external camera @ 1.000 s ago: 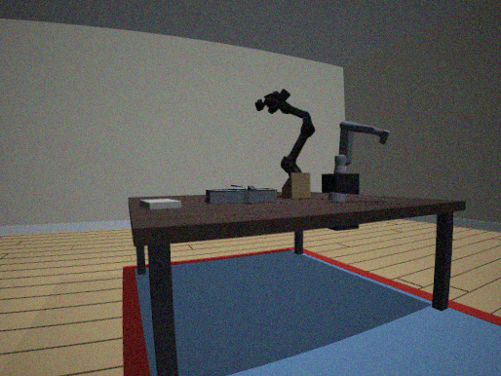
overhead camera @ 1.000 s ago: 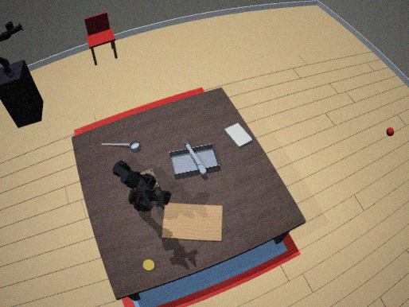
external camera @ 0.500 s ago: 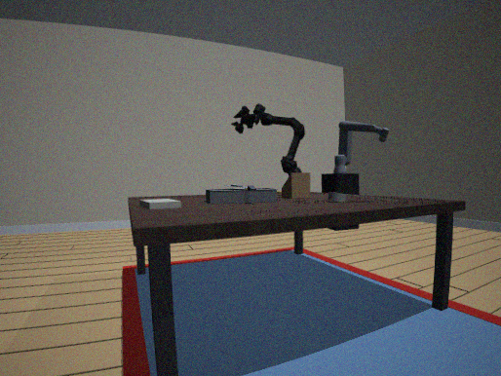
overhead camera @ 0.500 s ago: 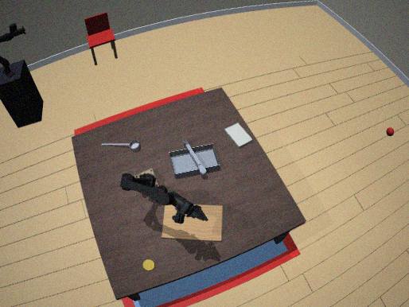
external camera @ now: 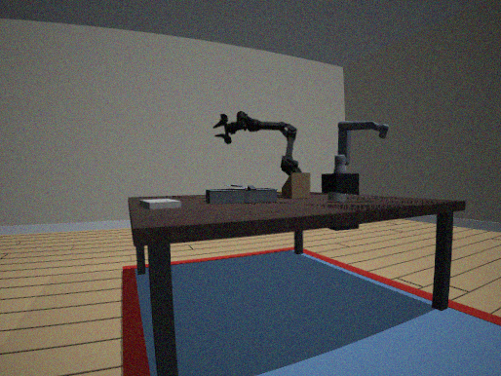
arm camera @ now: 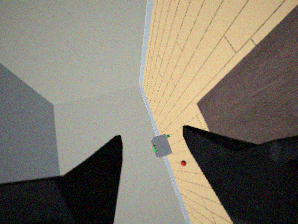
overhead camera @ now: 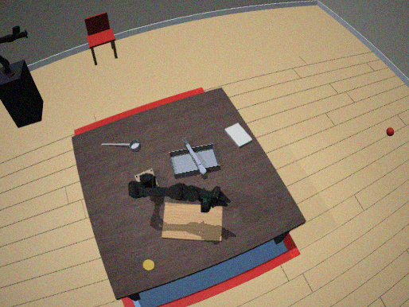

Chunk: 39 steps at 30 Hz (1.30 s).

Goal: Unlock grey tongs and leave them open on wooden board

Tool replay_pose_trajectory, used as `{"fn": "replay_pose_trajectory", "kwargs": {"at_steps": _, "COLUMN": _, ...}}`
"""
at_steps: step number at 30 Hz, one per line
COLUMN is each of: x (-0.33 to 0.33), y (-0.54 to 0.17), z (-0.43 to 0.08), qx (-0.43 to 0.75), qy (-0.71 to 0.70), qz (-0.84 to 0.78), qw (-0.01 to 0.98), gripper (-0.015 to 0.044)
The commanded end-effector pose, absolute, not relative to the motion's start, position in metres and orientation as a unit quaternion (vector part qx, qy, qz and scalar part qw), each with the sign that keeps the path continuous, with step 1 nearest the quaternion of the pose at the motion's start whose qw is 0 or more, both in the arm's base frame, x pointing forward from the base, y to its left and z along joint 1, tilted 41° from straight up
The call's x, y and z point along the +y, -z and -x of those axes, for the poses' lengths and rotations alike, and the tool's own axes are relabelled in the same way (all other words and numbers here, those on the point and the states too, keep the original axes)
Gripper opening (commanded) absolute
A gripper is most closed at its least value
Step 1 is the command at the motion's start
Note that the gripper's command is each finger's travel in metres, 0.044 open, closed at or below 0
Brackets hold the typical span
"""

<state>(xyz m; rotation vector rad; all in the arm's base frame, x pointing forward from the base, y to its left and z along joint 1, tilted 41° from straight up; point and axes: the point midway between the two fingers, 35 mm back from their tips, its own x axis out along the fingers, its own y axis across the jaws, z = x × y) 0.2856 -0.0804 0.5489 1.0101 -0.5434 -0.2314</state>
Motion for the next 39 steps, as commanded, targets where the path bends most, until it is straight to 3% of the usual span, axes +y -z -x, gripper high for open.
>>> {"fn": "replay_pose_trajectory", "kwargs": {"at_steps": 1, "x": -0.064, "y": -0.503, "z": -0.332, "qx": -0.174, "qy": 0.134, "qz": -0.426, "qw": 0.878, "gripper": 0.0260}}
{"fn": "replay_pose_trajectory", "kwargs": {"at_steps": 12, "x": 0.003, "y": -0.366, "z": -0.414, "qx": 0.050, "qy": 0.156, "qz": -0.169, "qw": 0.972, "gripper": 0.0260}}
{"fn": "replay_pose_trajectory", "kwargs": {"at_steps": 21, "x": 0.072, "y": -0.243, "z": -0.432, "qx": 0.216, "qy": 0.093, "qz": 0.099, "qw": 0.967, "gripper": 0.0260}}
{"fn": "replay_pose_trajectory", "kwargs": {"at_steps": 30, "x": 0.127, "y": -0.122, "z": -0.407, "qx": 0.337, "qy": -0.023, "qz": 0.436, "qw": 0.834, "gripper": 0.0260}}
{"fn": "replay_pose_trajectory", "kwargs": {"at_steps": 39, "x": 0.157, "y": -0.022, "z": -0.351, "qx": 0.372, "qy": -0.163, "qz": 0.716, "qw": 0.568, "gripper": 0.0260}}
